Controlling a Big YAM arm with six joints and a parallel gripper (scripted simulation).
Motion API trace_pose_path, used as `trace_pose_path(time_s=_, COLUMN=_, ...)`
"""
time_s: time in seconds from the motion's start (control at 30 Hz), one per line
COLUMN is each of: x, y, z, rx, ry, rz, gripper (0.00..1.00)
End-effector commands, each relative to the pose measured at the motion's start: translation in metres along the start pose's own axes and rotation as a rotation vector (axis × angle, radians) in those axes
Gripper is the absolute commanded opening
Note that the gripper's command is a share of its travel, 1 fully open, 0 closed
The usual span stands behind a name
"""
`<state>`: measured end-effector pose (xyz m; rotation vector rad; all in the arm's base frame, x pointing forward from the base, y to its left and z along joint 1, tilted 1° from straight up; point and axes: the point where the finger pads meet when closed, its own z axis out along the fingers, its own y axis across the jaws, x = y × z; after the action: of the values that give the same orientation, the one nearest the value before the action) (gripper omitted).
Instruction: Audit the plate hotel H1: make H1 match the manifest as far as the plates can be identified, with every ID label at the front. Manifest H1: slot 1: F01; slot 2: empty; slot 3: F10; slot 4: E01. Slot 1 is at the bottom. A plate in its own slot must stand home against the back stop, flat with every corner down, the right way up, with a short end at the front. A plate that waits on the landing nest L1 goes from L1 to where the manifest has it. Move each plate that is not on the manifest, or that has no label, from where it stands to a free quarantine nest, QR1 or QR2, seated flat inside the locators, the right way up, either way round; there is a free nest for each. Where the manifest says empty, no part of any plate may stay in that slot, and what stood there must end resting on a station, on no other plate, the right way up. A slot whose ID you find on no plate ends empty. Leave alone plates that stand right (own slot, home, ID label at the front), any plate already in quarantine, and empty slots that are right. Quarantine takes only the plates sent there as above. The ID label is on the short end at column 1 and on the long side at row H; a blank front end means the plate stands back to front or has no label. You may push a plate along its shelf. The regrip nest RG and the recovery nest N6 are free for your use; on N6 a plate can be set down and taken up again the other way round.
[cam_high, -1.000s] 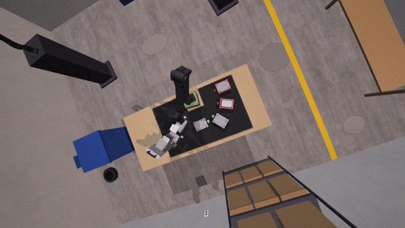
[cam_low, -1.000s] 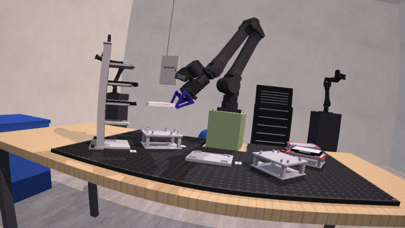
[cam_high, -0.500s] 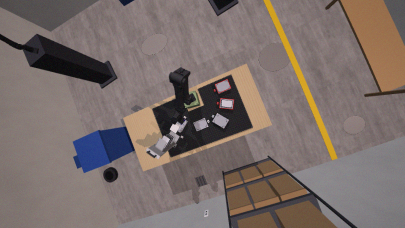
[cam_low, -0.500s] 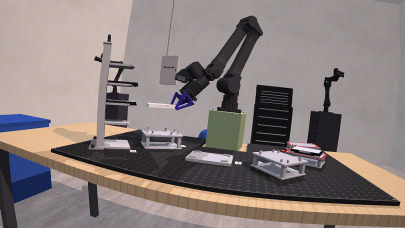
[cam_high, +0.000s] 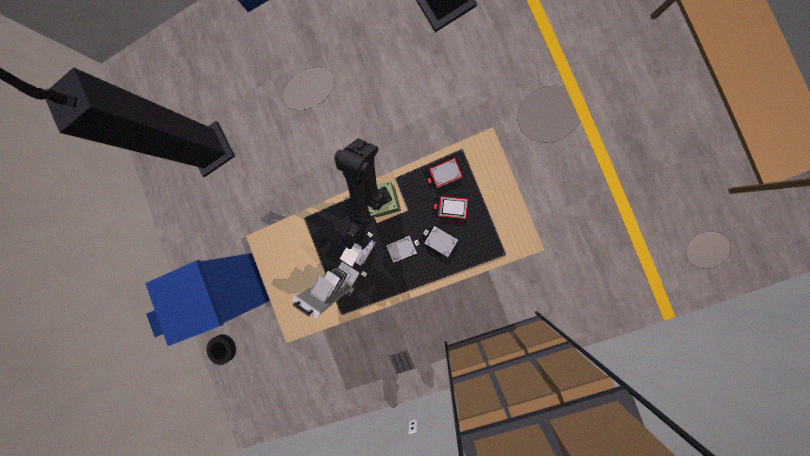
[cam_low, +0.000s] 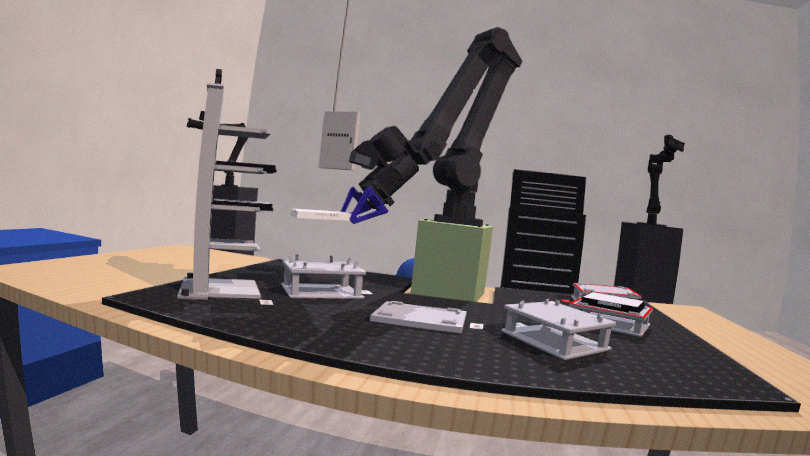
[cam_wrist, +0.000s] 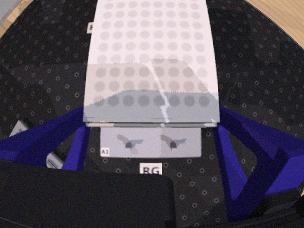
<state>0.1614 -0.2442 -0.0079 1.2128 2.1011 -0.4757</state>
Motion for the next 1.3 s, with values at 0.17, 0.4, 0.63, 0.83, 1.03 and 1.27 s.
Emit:
trace_pose_path(time_s=0.17, x=-0.002, y=0.003, z=0.003, rx=-0.006, ry=-0.021, rz=0.007, gripper=0.86)
trace_pose_path(time_s=0.4, x=0.000, y=0.003, z=0.005, rx=-0.005, ry=-0.021, rz=0.007, gripper=0.86)
trace_pose_path(time_s=0.63, x=0.003, y=0.003, z=0.007, rx=-0.005, ry=-0.020, rz=0.007, gripper=0.86)
trace_pose_path(time_s=0.83, x=0.005, y=0.003, z=0.009, rx=-0.005, ry=-0.020, rz=0.007, gripper=0.86)
trace_pose_path(time_s=1.03, x=0.004, y=0.003, z=0.011, rx=-0.005, ry=-0.024, rz=0.007, gripper=0.86)
trace_pose_path(time_s=1.27, x=0.010, y=0.003, z=0.013, rx=-0.005, ry=-0.019, rz=0.007, gripper=0.86)
